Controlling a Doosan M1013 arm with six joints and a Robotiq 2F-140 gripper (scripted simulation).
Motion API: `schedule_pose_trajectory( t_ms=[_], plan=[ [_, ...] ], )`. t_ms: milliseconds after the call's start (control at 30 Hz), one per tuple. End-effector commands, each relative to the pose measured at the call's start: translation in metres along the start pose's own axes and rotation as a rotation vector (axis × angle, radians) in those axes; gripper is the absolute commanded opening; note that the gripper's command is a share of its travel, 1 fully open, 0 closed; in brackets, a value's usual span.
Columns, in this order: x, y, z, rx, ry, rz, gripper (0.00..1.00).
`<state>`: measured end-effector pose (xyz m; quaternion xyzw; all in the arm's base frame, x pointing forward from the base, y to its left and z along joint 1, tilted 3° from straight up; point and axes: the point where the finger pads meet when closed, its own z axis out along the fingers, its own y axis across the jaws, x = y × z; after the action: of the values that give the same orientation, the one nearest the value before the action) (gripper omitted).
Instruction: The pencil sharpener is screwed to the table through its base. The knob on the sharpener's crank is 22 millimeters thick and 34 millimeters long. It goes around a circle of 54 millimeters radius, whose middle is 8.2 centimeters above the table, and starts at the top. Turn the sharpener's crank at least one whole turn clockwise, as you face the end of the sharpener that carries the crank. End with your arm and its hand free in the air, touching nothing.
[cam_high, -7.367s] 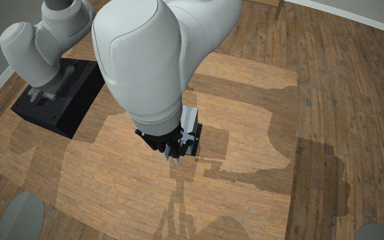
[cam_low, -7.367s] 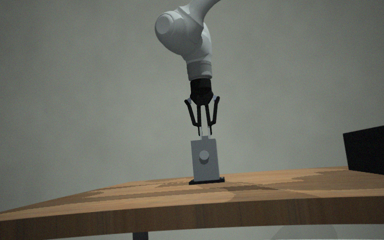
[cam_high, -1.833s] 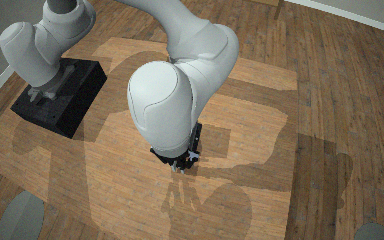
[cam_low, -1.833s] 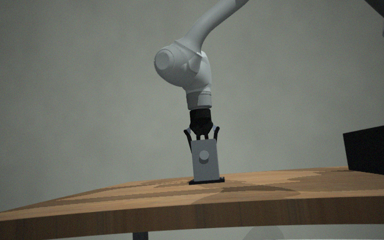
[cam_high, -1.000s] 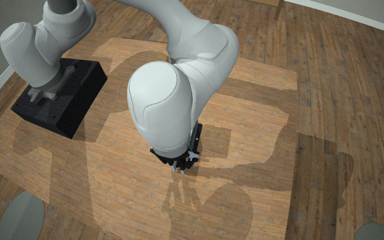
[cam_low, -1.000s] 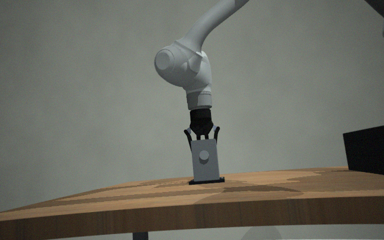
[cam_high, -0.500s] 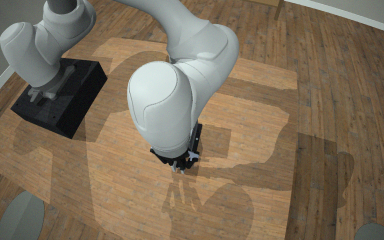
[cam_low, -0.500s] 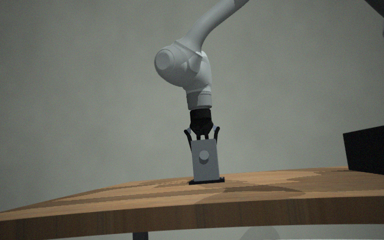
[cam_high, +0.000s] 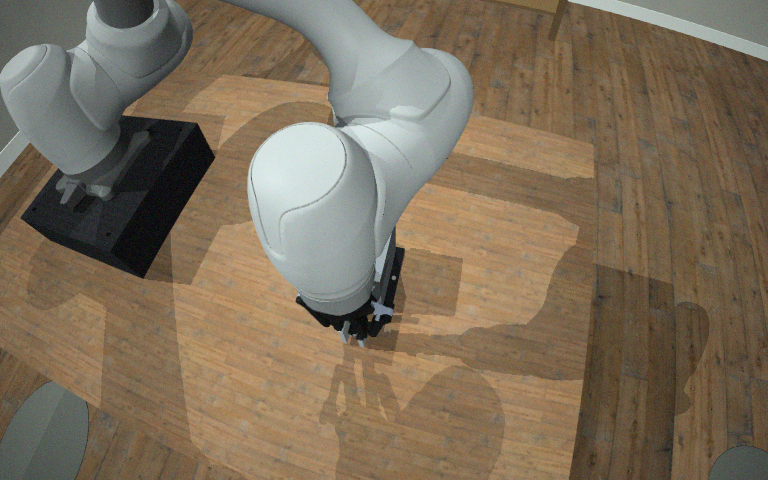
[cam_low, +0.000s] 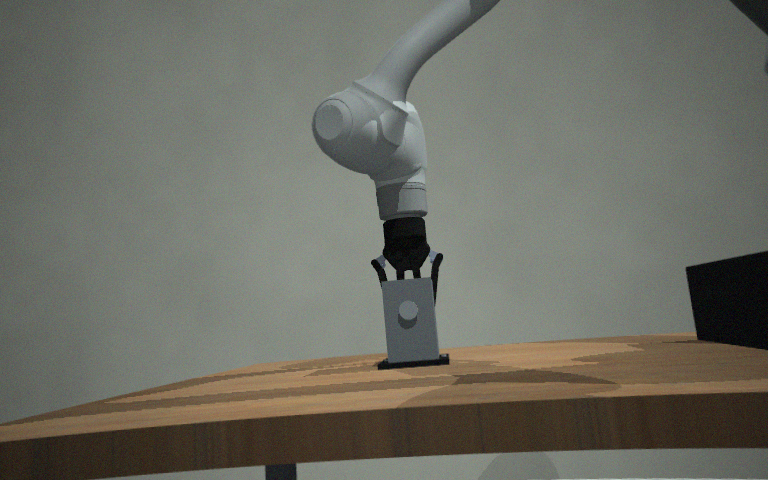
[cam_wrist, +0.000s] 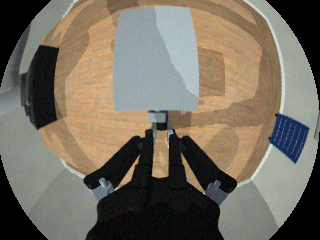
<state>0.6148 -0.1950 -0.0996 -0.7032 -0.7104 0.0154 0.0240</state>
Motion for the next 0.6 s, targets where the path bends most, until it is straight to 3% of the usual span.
schedule_pose_trajectory(
  t_ms=[0,567],
  plan=[
    [0.0,-0.004,0.0,0.0,0.0,0.0,0.0],
    [0.0,-0.036,-0.01,0.0,0.0,0.0,0.0]
  ],
)
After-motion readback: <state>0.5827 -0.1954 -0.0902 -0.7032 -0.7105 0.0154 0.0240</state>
